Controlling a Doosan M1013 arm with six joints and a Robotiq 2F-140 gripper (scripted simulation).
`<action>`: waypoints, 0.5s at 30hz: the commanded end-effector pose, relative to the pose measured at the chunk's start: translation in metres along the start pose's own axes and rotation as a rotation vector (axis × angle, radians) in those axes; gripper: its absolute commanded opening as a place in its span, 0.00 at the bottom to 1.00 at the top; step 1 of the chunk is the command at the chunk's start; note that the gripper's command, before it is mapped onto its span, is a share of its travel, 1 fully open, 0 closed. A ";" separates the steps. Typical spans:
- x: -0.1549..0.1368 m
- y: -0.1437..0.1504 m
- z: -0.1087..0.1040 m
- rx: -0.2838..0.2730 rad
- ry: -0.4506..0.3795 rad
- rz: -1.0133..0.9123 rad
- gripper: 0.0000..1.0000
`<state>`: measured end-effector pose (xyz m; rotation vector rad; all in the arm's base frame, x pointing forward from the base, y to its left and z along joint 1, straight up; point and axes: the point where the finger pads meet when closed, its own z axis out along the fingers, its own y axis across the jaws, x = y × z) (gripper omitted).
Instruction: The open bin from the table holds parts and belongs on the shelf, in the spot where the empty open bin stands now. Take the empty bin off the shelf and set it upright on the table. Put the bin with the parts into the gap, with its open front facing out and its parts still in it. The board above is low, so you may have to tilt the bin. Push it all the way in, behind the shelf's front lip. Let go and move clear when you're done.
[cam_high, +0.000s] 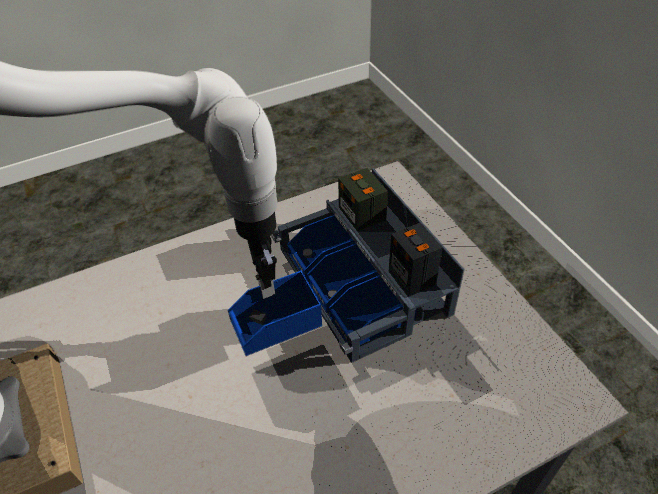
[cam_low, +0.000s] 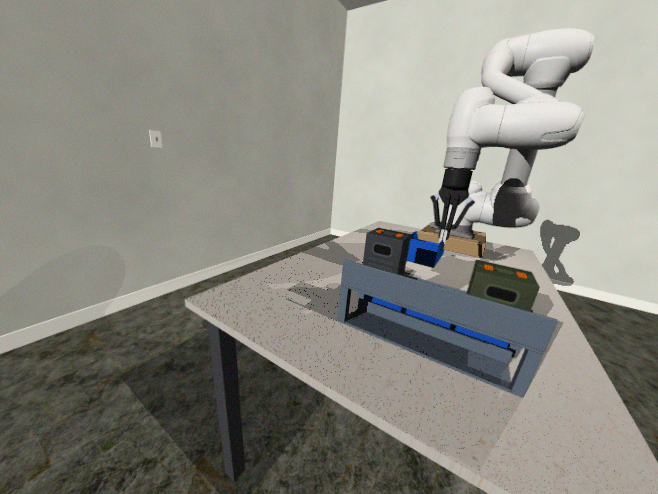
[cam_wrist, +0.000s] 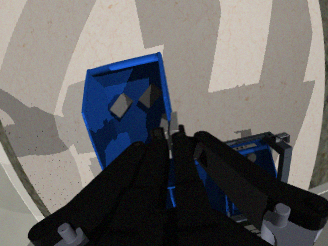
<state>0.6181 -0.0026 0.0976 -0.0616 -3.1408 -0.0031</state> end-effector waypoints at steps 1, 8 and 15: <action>0.002 0.019 0.000 0.000 0.000 -0.007 0.10; 0.008 0.069 0.000 0.000 0.000 -0.029 0.10; 0.011 0.094 0.000 0.000 0.000 -0.039 0.10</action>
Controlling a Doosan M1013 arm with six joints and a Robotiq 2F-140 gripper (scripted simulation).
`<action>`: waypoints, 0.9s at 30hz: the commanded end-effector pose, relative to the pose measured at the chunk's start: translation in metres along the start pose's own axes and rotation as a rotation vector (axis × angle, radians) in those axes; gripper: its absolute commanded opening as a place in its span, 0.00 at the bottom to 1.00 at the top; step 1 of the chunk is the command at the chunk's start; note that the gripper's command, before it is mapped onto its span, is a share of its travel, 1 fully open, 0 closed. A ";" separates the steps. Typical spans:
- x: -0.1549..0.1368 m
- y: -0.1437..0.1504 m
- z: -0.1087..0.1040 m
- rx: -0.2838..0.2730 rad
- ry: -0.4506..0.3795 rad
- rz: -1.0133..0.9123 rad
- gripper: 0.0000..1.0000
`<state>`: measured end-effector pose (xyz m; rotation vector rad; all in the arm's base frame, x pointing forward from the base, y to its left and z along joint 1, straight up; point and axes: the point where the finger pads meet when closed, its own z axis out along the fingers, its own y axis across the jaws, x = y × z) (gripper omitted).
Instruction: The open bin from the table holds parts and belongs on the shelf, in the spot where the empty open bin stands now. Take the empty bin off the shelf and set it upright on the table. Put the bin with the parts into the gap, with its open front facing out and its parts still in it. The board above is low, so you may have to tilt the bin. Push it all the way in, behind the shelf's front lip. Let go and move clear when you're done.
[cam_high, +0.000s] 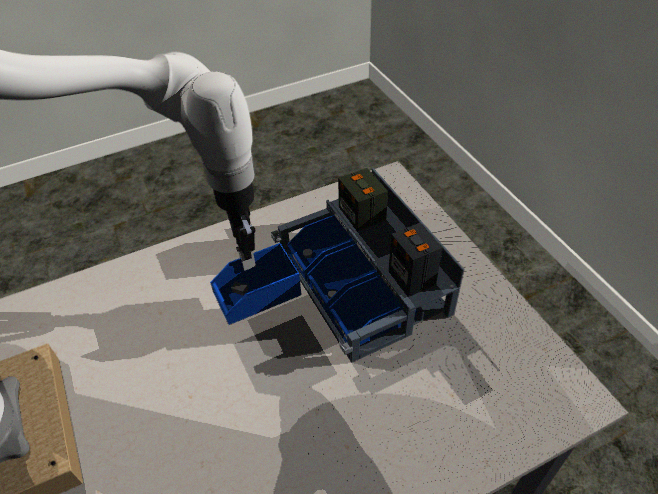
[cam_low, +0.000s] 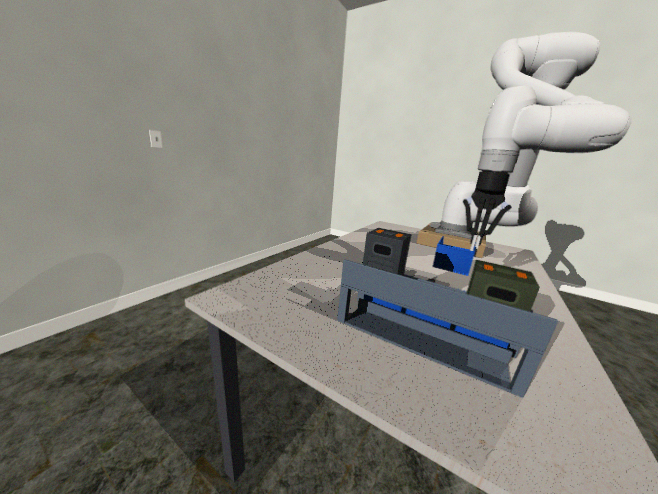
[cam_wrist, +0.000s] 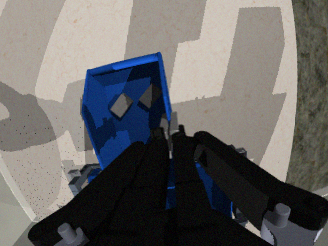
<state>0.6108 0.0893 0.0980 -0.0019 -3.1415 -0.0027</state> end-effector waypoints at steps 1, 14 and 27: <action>0.000 0.003 0.000 0.000 0.000 -0.001 0.10; 0.000 0.003 0.000 0.000 0.000 -0.001 0.10; 0.000 0.003 0.009 0.000 0.000 -0.001 0.10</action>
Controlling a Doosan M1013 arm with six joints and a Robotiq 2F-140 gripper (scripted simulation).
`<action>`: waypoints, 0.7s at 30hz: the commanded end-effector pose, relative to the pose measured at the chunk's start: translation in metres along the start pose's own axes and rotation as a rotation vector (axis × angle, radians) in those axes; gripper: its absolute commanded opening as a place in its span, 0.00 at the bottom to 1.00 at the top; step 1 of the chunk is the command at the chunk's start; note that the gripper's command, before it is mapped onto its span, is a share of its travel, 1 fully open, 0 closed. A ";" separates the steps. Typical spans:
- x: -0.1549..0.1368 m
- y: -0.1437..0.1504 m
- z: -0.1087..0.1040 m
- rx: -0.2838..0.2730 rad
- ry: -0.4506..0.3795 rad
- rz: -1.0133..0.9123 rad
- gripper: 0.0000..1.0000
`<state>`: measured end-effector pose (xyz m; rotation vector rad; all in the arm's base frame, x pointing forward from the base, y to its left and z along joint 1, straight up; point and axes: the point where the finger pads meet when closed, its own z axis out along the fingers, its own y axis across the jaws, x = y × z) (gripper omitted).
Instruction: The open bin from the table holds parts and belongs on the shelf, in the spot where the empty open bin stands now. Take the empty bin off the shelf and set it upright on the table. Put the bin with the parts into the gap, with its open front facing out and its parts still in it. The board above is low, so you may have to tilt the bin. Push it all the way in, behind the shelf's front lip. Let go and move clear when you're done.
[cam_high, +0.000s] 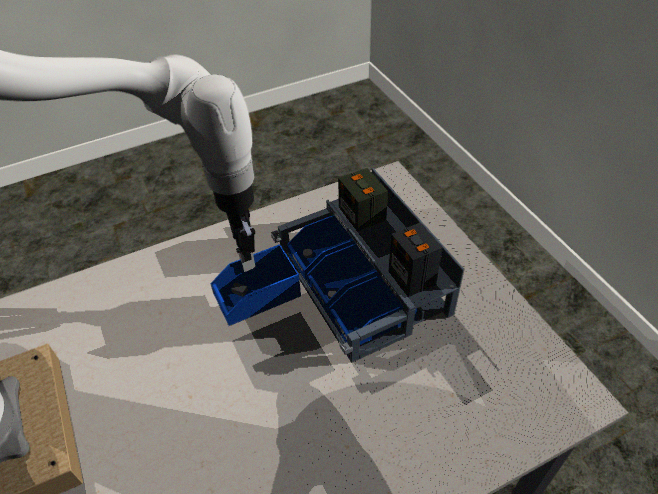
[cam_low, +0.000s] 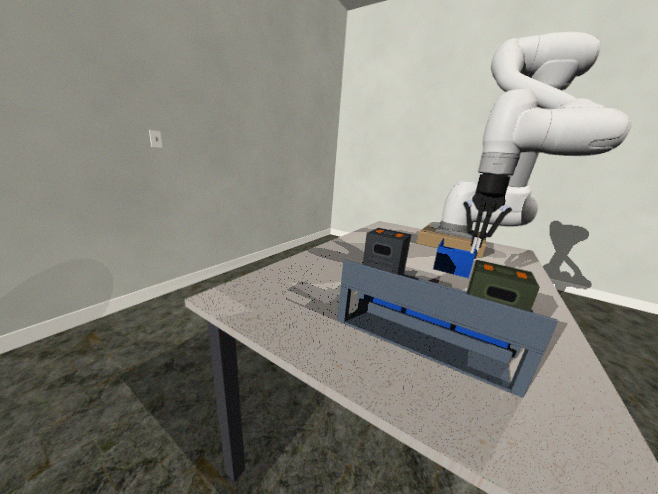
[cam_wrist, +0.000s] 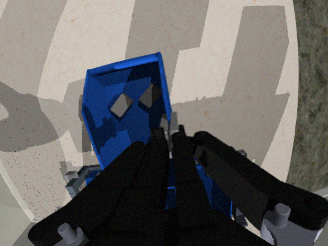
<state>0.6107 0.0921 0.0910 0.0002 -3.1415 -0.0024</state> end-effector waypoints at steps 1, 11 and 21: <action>0.000 0.000 0.004 0.000 0.000 0.000 0.10; 0.000 0.000 0.026 0.000 0.000 0.000 0.10; 0.000 0.000 0.055 0.000 0.000 0.000 0.10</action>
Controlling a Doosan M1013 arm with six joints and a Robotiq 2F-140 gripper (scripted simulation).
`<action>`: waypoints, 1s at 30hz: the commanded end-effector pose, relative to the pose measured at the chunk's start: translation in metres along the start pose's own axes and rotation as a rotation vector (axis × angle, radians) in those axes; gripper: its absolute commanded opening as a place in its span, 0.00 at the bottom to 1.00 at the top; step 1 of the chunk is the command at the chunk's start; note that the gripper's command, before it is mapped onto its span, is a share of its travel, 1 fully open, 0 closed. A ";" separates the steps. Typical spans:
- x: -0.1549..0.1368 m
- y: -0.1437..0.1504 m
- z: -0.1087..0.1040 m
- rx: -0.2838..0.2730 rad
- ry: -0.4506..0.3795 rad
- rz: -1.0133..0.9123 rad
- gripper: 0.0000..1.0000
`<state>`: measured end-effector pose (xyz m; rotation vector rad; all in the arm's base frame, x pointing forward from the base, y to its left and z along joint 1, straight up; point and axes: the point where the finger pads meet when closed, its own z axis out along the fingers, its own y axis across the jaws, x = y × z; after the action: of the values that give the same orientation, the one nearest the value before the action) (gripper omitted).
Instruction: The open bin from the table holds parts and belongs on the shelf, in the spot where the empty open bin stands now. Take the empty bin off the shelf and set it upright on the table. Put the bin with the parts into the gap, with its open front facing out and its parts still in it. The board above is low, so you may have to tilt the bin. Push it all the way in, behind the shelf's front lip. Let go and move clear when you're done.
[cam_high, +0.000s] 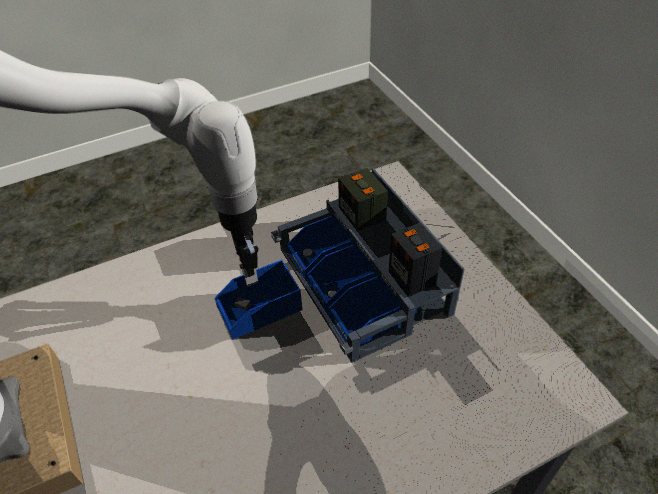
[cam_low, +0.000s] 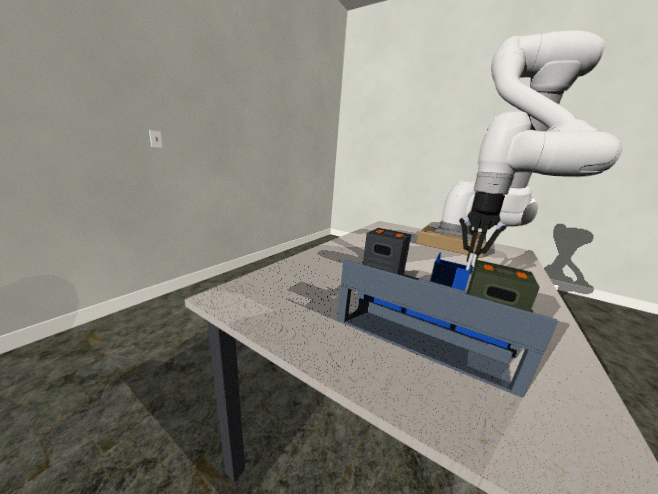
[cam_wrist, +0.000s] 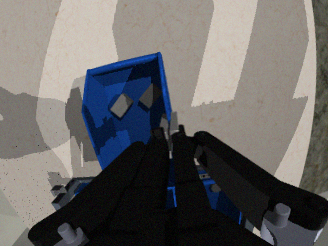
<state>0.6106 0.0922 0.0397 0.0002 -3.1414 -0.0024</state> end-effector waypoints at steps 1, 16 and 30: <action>0.000 0.000 0.006 0.000 0.000 0.000 0.10; 0.000 0.000 0.019 0.000 0.000 0.000 0.10; 0.000 0.000 0.020 0.000 0.000 0.000 0.10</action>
<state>0.6107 0.0922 0.0200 0.0002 -3.1415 -0.0024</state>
